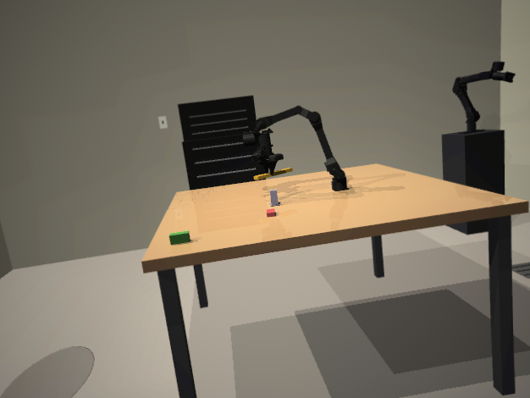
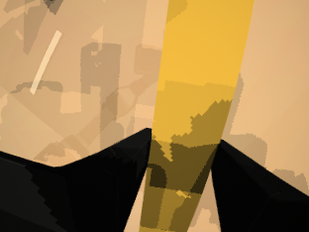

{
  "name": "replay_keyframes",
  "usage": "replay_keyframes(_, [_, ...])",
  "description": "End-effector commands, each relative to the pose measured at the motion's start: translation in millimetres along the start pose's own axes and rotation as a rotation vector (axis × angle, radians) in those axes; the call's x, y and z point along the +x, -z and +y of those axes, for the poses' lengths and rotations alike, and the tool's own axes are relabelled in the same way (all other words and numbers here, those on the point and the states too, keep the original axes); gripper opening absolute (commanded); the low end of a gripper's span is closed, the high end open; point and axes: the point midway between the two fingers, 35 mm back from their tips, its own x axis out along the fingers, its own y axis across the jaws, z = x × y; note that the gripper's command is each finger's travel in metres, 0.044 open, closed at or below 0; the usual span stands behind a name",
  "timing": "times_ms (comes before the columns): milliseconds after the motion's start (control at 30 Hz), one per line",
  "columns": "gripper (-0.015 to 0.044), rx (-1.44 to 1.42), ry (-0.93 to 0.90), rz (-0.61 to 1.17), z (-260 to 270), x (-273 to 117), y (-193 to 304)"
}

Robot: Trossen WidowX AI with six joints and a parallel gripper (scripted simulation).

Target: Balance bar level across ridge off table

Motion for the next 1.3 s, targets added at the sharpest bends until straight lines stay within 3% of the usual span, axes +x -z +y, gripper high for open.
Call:
replay_keyframes(0, [0.0,-0.006,0.01,-0.018,1.4,-13.8,0.0])
replay_keyframes(1267, [0.0,-0.569,0.008,-0.027,87.8,-19.5,-95.8])
